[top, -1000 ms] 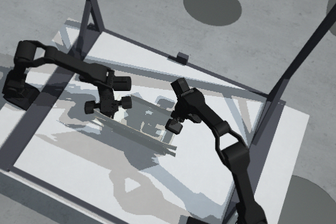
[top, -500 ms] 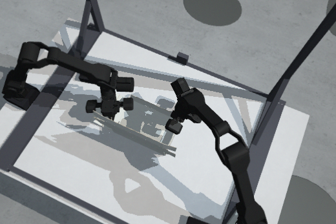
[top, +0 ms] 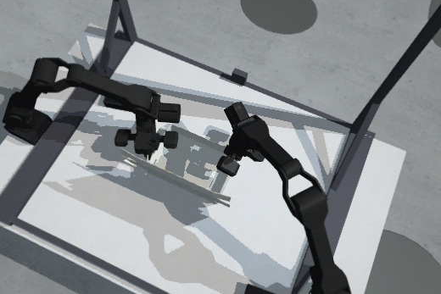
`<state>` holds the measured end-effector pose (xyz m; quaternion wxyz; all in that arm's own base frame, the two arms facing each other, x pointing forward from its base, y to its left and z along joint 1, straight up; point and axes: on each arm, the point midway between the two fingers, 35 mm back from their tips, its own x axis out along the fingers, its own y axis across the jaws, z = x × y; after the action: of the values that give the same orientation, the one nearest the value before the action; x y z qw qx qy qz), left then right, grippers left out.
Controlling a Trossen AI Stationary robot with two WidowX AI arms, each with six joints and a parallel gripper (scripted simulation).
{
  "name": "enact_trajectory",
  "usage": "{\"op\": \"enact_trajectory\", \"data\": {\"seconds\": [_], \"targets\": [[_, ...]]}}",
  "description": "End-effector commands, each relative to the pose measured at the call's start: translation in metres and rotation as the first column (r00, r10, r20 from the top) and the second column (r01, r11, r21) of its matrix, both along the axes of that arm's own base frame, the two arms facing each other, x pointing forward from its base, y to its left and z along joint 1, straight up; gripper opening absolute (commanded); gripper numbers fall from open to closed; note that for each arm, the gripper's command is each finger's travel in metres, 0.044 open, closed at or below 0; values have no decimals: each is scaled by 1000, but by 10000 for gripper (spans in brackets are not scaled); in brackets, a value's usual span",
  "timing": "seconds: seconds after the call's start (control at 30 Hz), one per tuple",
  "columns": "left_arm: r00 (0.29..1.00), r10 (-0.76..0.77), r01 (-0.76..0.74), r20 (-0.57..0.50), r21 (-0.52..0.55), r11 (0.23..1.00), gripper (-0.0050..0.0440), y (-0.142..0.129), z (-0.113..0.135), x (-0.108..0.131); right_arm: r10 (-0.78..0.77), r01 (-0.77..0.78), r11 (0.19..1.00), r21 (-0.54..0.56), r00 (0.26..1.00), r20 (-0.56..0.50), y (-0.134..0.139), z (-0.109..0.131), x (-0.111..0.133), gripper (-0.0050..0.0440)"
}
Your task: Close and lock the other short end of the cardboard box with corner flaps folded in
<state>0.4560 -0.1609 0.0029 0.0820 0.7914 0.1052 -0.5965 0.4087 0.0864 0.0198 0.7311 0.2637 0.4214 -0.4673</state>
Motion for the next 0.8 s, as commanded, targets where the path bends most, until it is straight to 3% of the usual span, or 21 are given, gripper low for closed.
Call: {"op": "enact_trajectory", "data": {"seconds": [0.0,0.3,0.77], "targets": [[1000,1,-1,17,-11,1000,0,-1,8,3,-4,4,1000,20,1000,26,3,8,7,0],[1000,1,-1,18,-11,1000,0,-1,8,3,-127,127,991,51,992,12,3,9,12,0],[1000,1,-1,18,-11,1000,0,-1,8,3,-140,139,989,54,990,11,3,10,15,0]]}}
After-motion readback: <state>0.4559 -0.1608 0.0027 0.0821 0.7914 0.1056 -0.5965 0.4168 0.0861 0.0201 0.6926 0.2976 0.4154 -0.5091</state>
